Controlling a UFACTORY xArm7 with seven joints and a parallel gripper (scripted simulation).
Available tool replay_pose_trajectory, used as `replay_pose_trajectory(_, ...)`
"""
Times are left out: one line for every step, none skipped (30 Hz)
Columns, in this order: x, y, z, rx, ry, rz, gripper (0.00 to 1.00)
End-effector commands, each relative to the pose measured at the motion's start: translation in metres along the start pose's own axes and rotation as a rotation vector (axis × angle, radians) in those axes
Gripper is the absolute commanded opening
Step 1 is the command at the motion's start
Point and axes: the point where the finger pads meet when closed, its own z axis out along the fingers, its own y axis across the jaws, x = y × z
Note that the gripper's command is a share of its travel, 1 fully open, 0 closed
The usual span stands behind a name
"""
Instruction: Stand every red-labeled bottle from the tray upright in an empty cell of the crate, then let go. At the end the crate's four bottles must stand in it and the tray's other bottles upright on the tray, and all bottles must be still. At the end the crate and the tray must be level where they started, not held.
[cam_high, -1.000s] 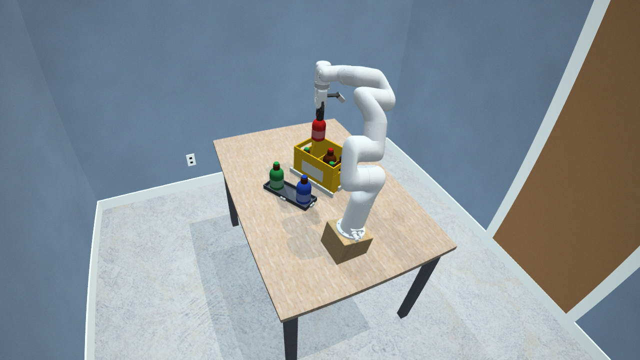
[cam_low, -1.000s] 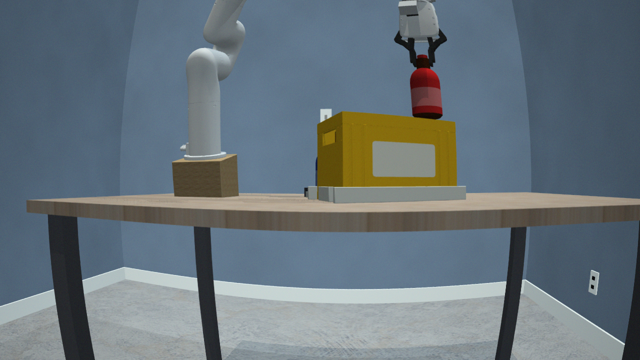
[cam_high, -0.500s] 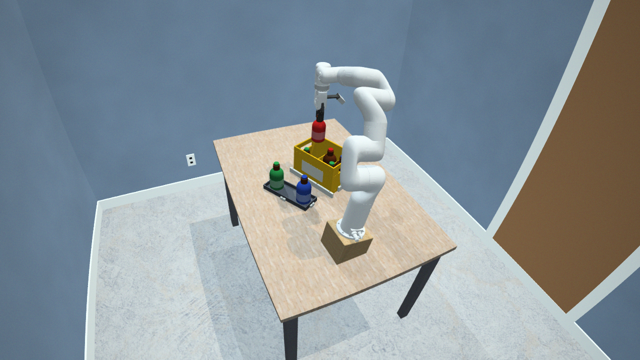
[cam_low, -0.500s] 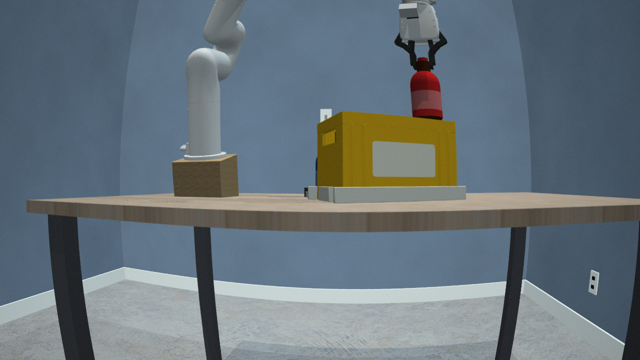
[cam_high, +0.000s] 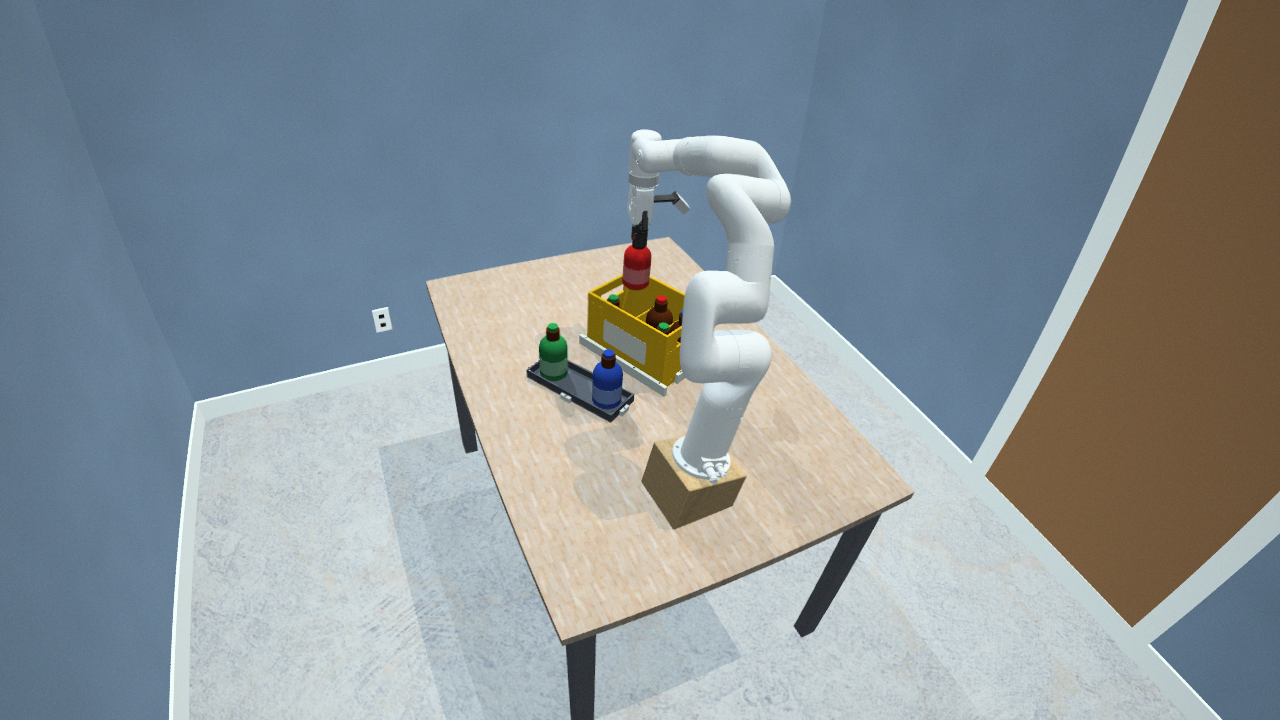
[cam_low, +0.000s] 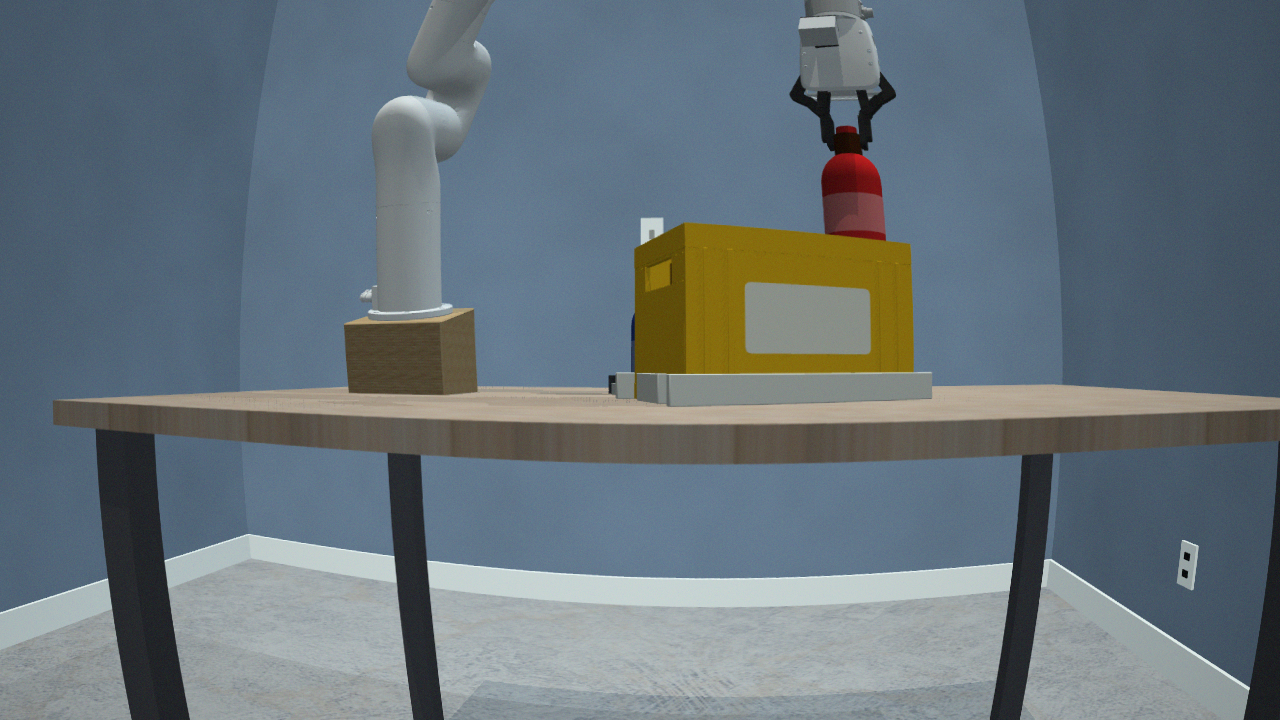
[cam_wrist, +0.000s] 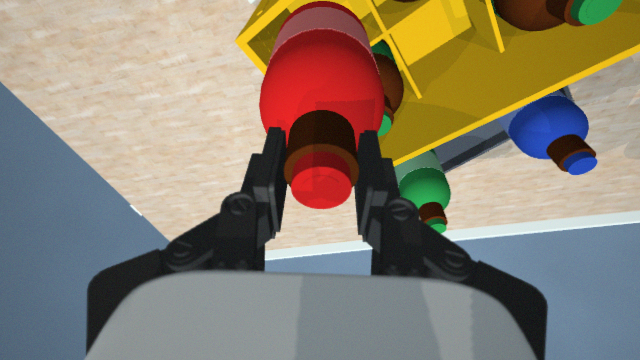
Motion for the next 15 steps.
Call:
replay_pose_trajectory(-0.0002,-0.0012,0.0020,0.006,-0.001,0.000,0.00)
replay_pose_trajectory(-0.0002,-0.0012,0.0031,0.006,-0.001,0.000,0.00)
replay_pose_trajectory(-0.0002,-0.0012,0.0041,0.006,-0.001,0.000,0.00)
replay_pose_trajectory(-0.0002,-0.0012,0.0051,0.006,-0.001,0.000,0.00)
replay_pose_trajectory(-0.0001,-0.0012,0.0061,0.006,-0.001,0.000,0.00)
replay_pose_trajectory(-0.0001,-0.0013,0.0069,0.006,-0.001,0.000,0.00)
replay_pose_trajectory(-0.0001,-0.0013,0.0078,0.006,-0.001,0.000,0.00)
replay_pose_trajectory(-0.0001,-0.0013,0.0086,0.006,-0.001,0.000,0.00)
replay_pose_trajectory(-0.0001,-0.0013,0.0086,0.006,-0.001,0.000,0.00)
replay_pose_trajectory(-0.0001,-0.0013,0.0086,0.006,-0.001,0.000,0.00)
replay_pose_trajectory(-0.0001,-0.0013,0.0093,0.006,-0.001,0.000,0.00)
replay_pose_trajectory(-0.0001,-0.0013,0.0099,0.006,-0.001,0.000,0.00)
replay_pose_trajectory(-0.0001,-0.0013,0.0105,0.006,-0.001,0.000,0.00)
replay_pose_trajectory(-0.0001,-0.0013,0.0110,0.006,-0.001,0.000,0.00)
replay_pose_trajectory(-0.0001,-0.0013,0.0114,0.006,-0.001,0.000,0.00)
